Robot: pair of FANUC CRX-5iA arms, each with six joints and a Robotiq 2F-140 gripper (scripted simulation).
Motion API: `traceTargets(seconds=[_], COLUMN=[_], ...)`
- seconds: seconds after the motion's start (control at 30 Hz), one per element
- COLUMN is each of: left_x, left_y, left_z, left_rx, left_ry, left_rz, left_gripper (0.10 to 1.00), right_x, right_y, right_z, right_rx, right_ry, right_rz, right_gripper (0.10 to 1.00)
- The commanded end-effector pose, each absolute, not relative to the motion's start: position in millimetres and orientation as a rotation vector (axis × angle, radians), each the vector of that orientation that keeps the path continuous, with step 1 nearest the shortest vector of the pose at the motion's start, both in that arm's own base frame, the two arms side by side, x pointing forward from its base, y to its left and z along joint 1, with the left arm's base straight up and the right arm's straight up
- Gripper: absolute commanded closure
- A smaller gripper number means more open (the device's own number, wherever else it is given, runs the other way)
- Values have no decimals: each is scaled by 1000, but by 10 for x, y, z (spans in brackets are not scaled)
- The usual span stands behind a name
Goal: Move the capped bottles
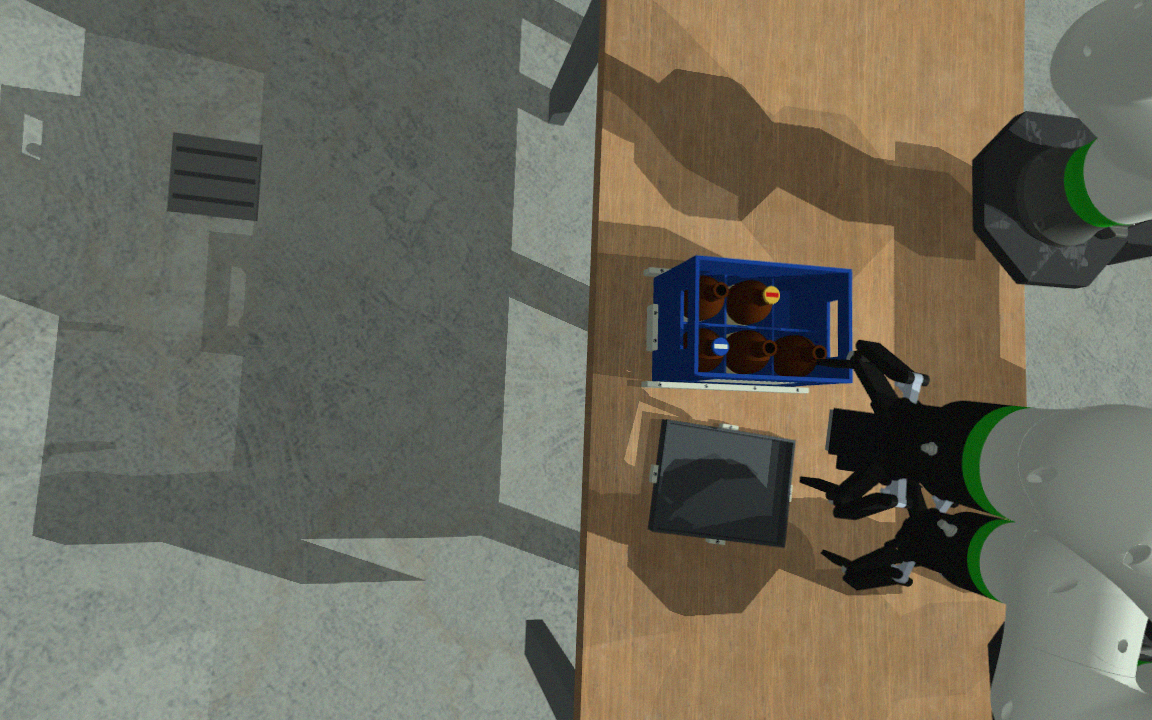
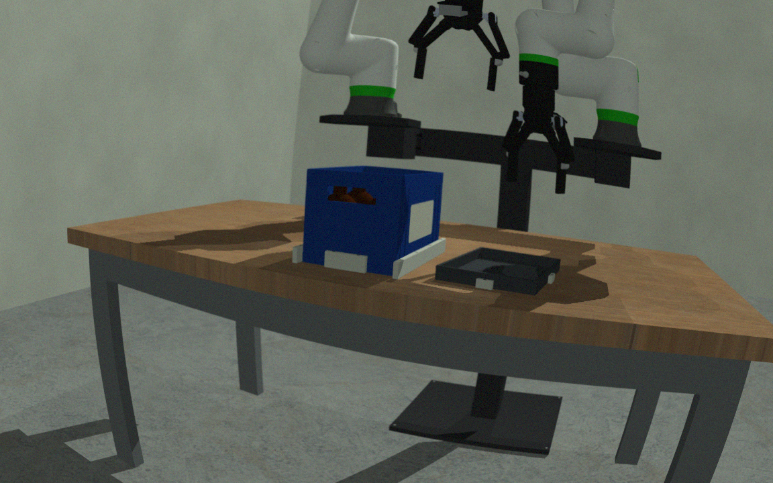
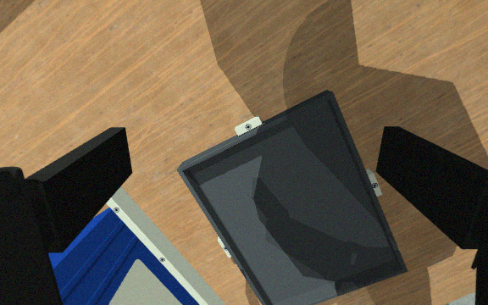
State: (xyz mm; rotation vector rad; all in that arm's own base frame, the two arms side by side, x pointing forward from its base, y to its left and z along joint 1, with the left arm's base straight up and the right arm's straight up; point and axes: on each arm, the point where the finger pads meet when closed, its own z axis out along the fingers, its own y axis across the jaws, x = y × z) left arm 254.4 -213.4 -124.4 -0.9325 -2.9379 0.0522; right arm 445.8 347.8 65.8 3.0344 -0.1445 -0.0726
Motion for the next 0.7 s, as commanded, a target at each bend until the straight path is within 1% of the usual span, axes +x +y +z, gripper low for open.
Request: traceTargets(seconds=[0.0,0.13,0.67], left_x=[2547,2546,2593], left_y=[-2130,-2130,-2068], left_z=[-1032,-896,-874], left_rx=[-933,-933,-900], left_ry=[-2938,-2938,-2949], left_rz=[51,51,52], left_gripper=[98,98,98], right_x=[4463,4463,4463], right_y=[3481,3481,3481], right_z=[667,667,667], right_rx=[3036,3036,3036], right_ry=[-144,-144,-144], right_rz=[-70,-70,-70], right_gripper=[98,98,98])
